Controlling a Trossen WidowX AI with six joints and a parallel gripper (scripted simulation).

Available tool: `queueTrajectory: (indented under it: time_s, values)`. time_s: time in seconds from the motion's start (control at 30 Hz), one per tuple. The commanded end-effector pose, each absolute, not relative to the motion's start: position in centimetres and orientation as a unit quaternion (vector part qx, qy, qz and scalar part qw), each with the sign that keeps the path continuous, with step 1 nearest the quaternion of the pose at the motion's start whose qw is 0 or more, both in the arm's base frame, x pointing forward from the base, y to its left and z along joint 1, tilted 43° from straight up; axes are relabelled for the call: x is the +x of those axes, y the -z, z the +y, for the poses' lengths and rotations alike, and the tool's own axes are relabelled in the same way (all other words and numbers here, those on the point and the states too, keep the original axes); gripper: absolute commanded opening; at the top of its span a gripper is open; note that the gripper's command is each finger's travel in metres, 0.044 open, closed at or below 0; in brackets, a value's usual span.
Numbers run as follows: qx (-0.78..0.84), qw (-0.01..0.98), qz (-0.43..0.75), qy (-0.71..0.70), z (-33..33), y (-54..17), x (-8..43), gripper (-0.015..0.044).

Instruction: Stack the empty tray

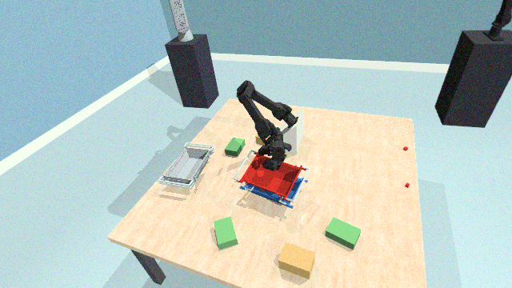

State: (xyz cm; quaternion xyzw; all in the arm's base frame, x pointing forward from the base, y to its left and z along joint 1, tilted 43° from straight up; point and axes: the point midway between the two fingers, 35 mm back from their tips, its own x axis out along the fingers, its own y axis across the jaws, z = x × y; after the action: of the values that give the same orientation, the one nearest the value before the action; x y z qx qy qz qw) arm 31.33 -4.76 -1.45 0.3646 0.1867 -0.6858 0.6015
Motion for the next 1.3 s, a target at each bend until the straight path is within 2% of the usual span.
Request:
queueTrajectory:
  time_s: [0.0, 1.27]
  values:
    - [0.359, 0.595, 0.196, 0.692, -5.05, 1.81, 30.77, 0.0]
    - [0.359, 0.595, 0.195, 0.692, -5.44, 2.41, 30.46, 0.0]
